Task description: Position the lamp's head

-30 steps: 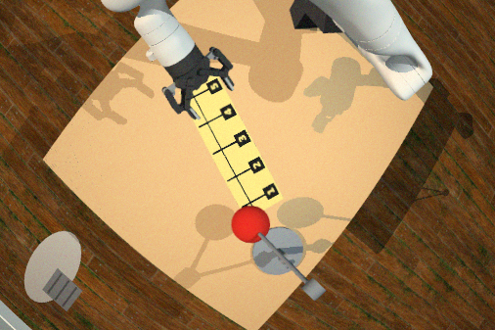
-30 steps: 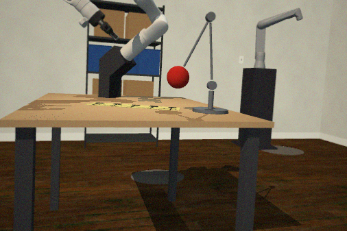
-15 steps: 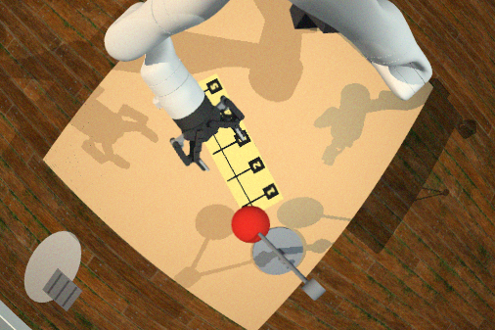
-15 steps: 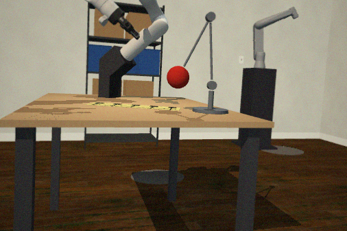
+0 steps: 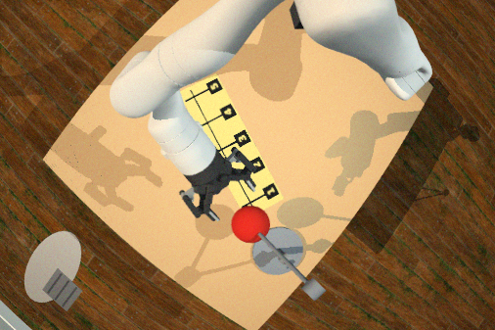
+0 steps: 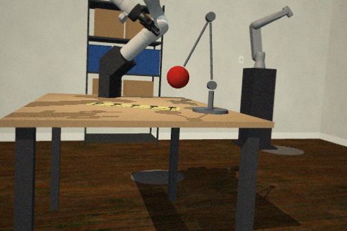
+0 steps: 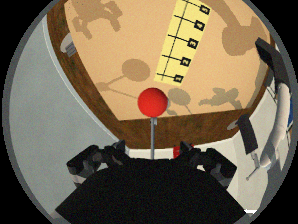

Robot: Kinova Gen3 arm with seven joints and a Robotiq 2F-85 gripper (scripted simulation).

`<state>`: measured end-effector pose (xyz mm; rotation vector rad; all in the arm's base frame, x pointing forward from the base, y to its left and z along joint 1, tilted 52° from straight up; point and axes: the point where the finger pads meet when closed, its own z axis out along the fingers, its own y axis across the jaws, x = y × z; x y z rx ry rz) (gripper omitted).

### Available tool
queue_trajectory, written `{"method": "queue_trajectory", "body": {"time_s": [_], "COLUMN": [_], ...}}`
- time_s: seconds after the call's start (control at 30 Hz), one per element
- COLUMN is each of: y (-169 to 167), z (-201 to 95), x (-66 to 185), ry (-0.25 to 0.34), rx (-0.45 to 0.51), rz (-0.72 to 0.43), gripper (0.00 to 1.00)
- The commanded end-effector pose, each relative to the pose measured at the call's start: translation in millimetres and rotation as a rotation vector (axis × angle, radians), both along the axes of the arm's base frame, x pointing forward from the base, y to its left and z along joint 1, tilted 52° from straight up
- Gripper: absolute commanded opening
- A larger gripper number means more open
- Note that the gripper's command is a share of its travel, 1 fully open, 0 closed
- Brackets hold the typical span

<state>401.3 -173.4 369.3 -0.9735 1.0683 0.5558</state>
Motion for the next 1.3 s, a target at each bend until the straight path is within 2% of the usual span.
{"method": "queue_trajectory", "body": {"time_s": [0.0,0.03,0.6,1.27], "y": [10.5,13.1,40.3,76.6], "z": [19.8,26.6,32.9,36.4], "x": [7.7,10.8,15.2,34.9], "ry": [-0.005,-0.006,0.001,0.0], "rx": [-0.018,-0.016,-0.064,-0.061], "rz": [0.005,0.004,0.012,0.01], "gripper": [1.0,1.0,1.0,1.0]}}
